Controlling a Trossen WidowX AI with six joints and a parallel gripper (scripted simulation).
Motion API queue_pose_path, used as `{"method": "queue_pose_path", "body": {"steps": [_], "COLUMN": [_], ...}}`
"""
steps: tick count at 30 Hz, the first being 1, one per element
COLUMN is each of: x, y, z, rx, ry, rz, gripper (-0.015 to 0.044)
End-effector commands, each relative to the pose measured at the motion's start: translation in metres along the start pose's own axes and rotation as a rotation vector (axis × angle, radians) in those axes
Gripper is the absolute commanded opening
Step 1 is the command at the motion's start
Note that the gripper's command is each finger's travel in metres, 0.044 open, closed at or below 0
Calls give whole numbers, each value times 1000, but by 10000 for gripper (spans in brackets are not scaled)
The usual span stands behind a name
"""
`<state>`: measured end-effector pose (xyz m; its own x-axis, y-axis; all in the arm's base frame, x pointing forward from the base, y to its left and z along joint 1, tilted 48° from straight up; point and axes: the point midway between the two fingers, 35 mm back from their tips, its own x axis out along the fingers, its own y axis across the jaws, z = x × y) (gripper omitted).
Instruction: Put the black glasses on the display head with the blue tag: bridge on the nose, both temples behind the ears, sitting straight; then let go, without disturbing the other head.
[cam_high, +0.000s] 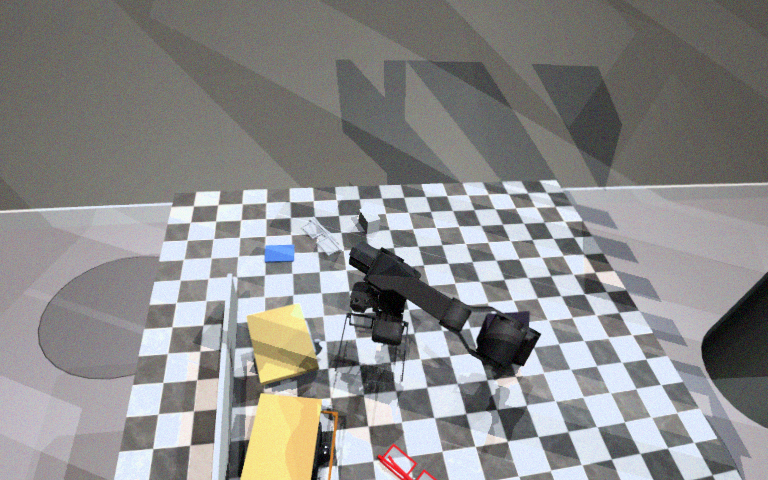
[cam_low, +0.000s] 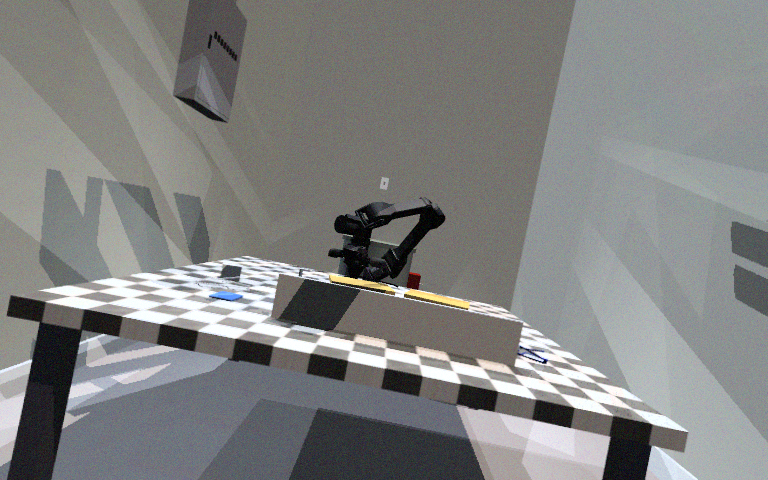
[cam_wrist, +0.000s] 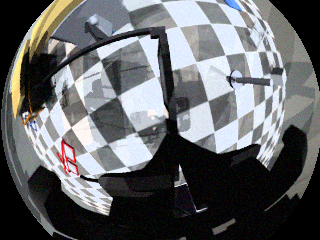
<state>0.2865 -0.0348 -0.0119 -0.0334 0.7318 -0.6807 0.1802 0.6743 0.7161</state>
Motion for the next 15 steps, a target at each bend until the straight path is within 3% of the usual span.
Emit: {"method": "queue_pose_path", "body": {"steps": [1, 15], "x": [5, 18], "y": [0, 1], "z": [-1, -2], "rx": [6, 5], "ry": [2, 2], "rz": [5, 6], "gripper": [0, 0]}}
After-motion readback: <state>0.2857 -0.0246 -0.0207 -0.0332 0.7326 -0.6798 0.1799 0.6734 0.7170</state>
